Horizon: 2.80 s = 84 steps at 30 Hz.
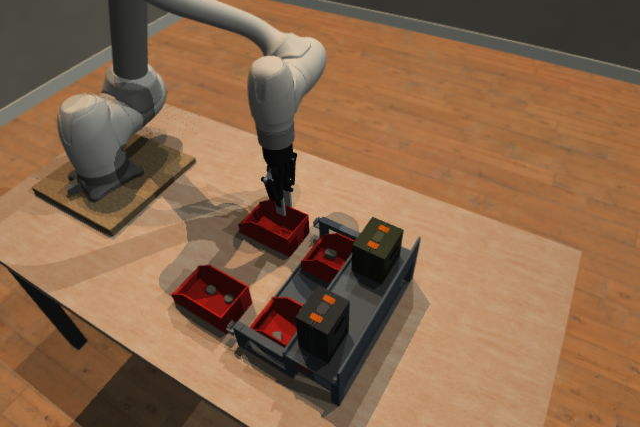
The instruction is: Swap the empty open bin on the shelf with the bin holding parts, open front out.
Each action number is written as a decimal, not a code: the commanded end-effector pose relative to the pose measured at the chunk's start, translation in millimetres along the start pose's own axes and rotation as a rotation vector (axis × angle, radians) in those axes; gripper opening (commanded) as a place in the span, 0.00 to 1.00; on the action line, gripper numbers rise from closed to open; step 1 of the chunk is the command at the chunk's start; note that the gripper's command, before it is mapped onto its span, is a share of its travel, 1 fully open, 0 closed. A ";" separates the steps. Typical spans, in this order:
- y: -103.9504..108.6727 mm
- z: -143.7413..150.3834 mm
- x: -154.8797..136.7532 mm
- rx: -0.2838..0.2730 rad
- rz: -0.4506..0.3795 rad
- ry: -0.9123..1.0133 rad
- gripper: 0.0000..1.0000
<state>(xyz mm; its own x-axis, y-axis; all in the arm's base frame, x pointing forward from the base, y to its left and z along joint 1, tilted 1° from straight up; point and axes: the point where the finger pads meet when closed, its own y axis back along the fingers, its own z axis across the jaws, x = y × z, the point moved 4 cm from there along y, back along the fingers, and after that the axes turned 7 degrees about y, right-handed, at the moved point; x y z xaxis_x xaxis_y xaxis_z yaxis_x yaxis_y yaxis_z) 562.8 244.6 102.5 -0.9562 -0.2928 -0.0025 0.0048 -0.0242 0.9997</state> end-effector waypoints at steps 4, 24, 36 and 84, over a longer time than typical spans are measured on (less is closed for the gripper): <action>4.2 0.0 0.0 0.000 0.000 0.000 0.24; 30.9 0.0 0.0 0.000 0.000 0.000 0.24; 49.8 0.0 0.0 0.000 0.000 0.000 0.24; 92.9 0.0 0.0 0.000 0.000 0.000 0.24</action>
<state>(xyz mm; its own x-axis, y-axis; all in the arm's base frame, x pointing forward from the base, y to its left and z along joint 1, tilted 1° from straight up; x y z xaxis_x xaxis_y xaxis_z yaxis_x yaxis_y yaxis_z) 563.3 242.4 195.3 -0.9562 -0.2928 -0.0025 0.0048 -0.0242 0.9997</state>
